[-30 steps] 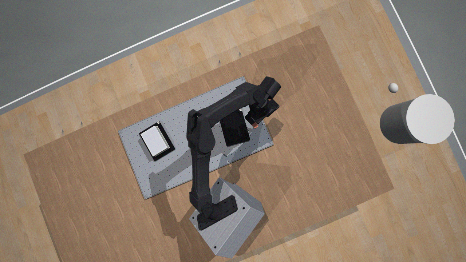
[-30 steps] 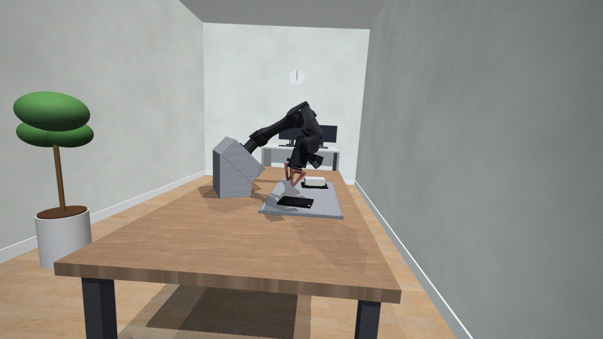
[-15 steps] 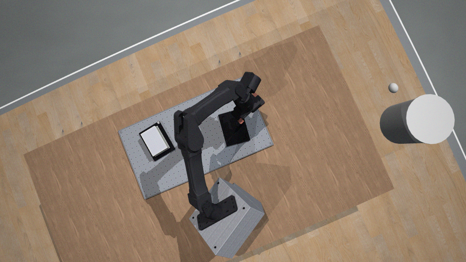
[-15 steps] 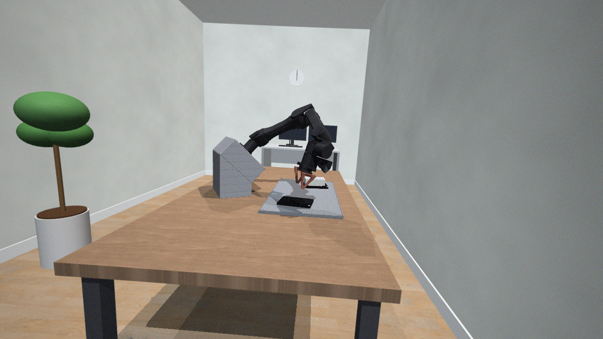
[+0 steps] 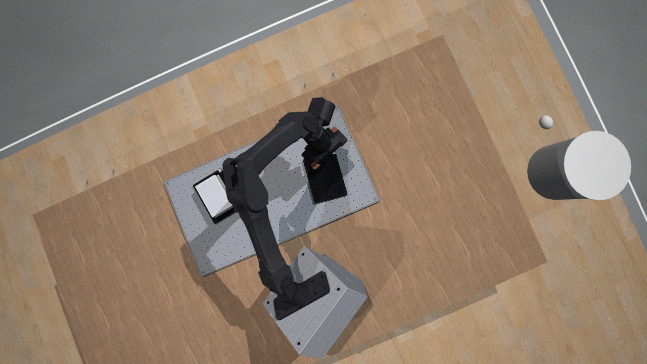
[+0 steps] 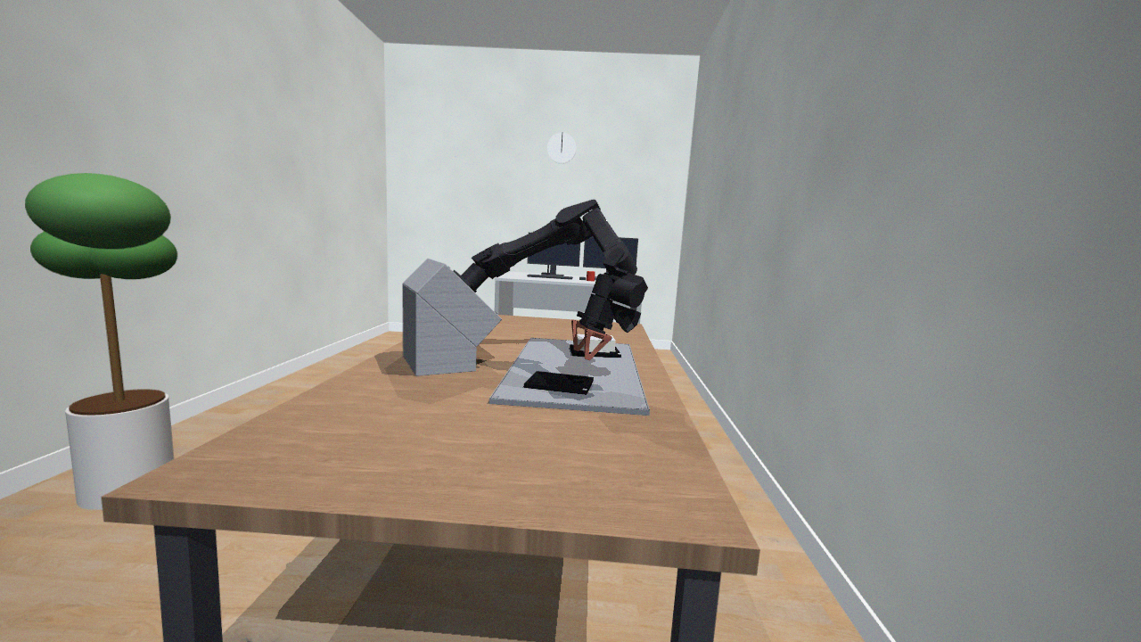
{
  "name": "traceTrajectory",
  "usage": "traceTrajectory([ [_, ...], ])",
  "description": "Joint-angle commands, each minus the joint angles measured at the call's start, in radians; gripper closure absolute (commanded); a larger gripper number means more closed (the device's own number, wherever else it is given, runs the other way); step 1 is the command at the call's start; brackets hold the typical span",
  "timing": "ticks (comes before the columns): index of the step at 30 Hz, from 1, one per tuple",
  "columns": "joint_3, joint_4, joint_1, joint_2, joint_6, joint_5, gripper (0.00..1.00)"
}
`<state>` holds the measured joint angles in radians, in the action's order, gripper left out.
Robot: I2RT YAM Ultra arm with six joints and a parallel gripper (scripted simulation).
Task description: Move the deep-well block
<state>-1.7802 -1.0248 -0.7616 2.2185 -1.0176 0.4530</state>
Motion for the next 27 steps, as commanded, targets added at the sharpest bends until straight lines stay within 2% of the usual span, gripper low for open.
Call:
traceTrajectory([
  [1, 0.004, 0.012, 0.010, -0.041, 0.065, -0.011, 0.00],
  [3, 0.028, 0.033, 0.034, -0.065, 0.098, -0.023, 0.00],
  [17, 0.078, 0.061, 0.165, -0.156, 0.246, -0.054, 0.00],
  [18, 0.103, 0.085, 0.176, -0.176, 0.269, -0.059, 0.00],
  [24, 0.112, 0.085, 0.220, -0.202, 0.314, -0.071, 0.00],
  [25, 0.140, 0.112, 0.231, -0.223, 0.337, -0.072, 0.00],
  [27, 0.144, 0.111, 0.253, -0.237, 0.360, -0.079, 0.00],
])
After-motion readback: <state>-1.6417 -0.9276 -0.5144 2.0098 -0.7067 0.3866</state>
